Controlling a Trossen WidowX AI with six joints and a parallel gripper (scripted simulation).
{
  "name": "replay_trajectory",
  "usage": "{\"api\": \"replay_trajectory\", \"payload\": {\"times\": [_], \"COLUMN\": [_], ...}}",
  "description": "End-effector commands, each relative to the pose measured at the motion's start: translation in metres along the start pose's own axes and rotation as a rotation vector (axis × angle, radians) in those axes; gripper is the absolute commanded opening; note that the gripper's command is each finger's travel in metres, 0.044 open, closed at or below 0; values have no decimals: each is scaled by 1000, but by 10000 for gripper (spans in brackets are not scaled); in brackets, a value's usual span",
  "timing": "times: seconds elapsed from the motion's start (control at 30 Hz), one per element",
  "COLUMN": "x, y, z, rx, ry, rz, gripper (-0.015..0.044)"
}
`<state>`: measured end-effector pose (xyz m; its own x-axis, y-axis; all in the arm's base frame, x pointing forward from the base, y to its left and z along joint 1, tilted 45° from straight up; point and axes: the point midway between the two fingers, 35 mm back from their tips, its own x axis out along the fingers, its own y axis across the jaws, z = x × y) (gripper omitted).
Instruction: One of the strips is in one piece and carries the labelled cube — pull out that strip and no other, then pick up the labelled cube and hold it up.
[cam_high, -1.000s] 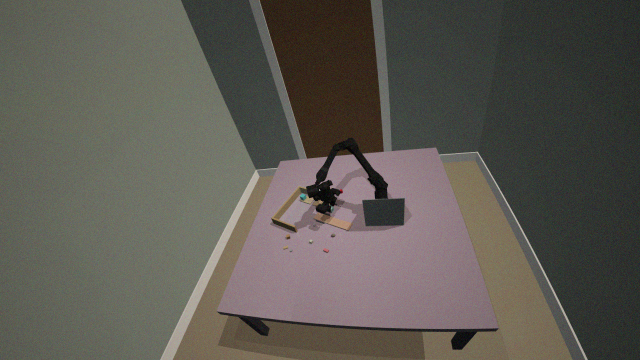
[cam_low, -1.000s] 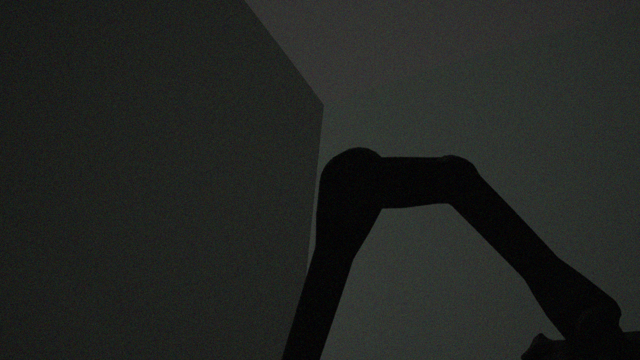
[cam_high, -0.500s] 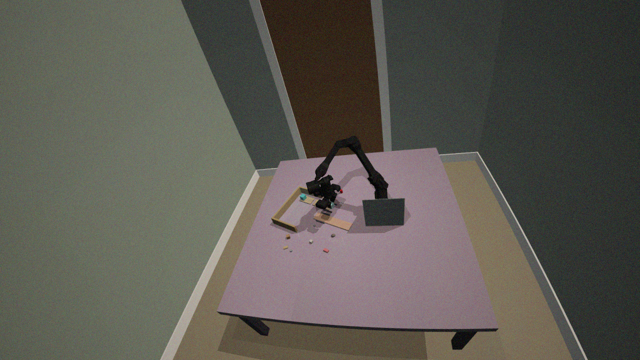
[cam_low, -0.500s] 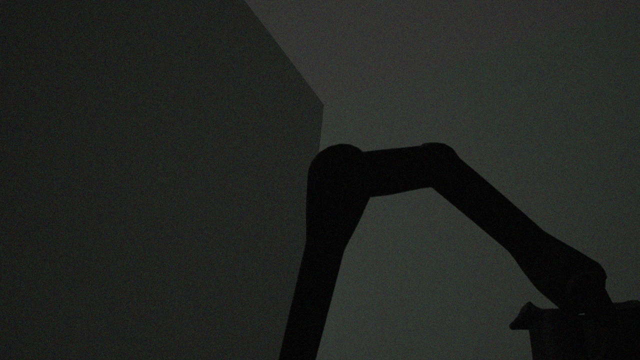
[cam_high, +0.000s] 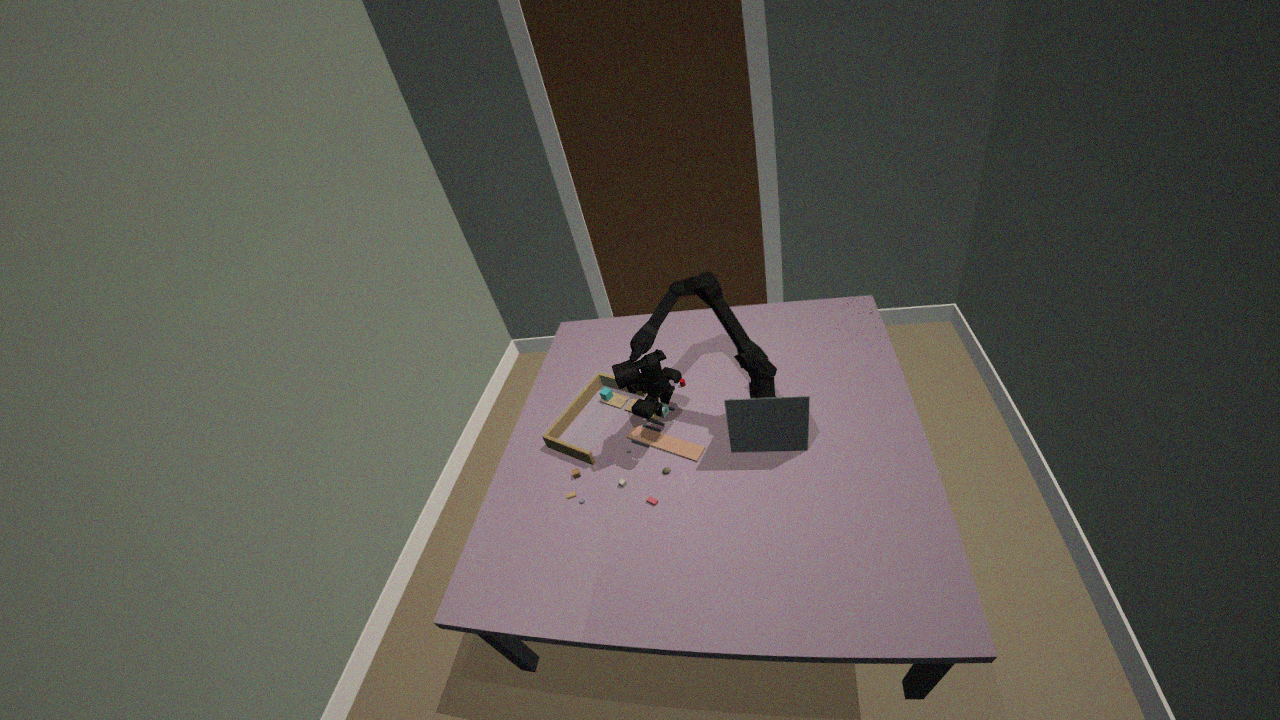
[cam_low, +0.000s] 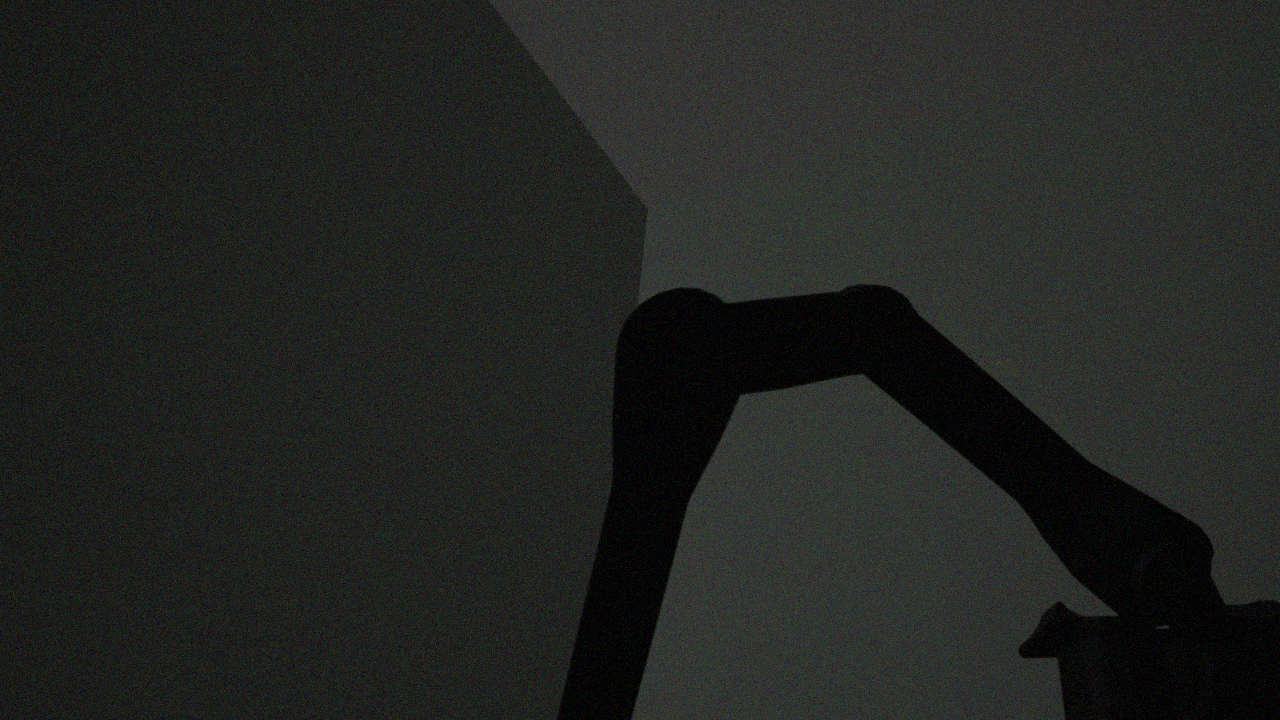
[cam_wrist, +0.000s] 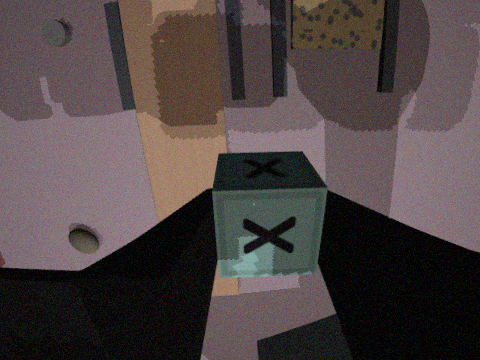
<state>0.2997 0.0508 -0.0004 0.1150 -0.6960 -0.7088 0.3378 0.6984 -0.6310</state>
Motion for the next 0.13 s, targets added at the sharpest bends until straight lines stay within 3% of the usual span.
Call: {"api": "replay_trajectory", "payload": {"times": [0.0, 0.1], "x": [0, 0], "y": [0, 0], "z": [-1, -1], "rx": [6, 6], "ry": [5, 5], "rz": [2, 2], "gripper": [0, 0]}}
